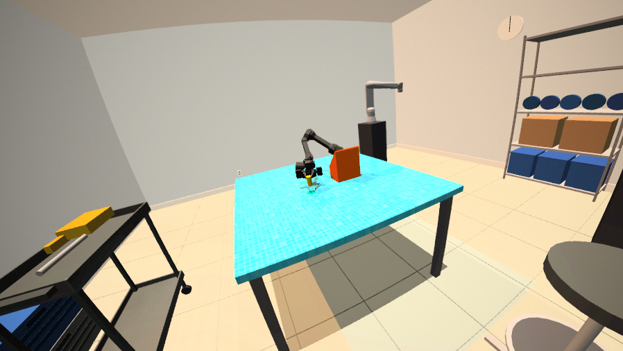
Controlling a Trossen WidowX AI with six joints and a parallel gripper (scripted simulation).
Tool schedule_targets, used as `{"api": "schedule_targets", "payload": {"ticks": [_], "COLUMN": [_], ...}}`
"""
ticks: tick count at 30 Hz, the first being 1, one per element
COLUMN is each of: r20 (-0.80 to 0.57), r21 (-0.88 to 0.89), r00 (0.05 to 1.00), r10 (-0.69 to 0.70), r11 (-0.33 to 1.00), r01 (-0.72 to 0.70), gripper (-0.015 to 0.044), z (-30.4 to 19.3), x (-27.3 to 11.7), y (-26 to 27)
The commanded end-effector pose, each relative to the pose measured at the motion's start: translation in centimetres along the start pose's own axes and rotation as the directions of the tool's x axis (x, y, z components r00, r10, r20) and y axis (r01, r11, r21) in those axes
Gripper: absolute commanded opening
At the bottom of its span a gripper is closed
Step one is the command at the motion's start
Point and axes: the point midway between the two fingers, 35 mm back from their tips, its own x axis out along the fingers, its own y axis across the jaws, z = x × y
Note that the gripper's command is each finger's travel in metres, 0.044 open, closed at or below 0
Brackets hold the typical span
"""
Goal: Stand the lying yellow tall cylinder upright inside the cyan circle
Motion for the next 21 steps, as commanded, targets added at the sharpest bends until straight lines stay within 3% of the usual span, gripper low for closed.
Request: {"api": "schedule_targets", "payload": {"ticks": [1,12,21], "r20": [0.008,0.0,-0.001], "r21": [-0.004,0.005,0.005], "r00": [1.0,1.0,1.0], "r10": [-0.005,-0.001,-0.001], "r11": [1.0,1.0,1.0], "r01": [0.005,0.001,0.001], "gripper": [0.0105,0.0105,0.0105], "z": [-1.5,-5.0,-5.0], "x": [0.1,0.6,0.6], "y": [-0.1,0.1,0.1]}}
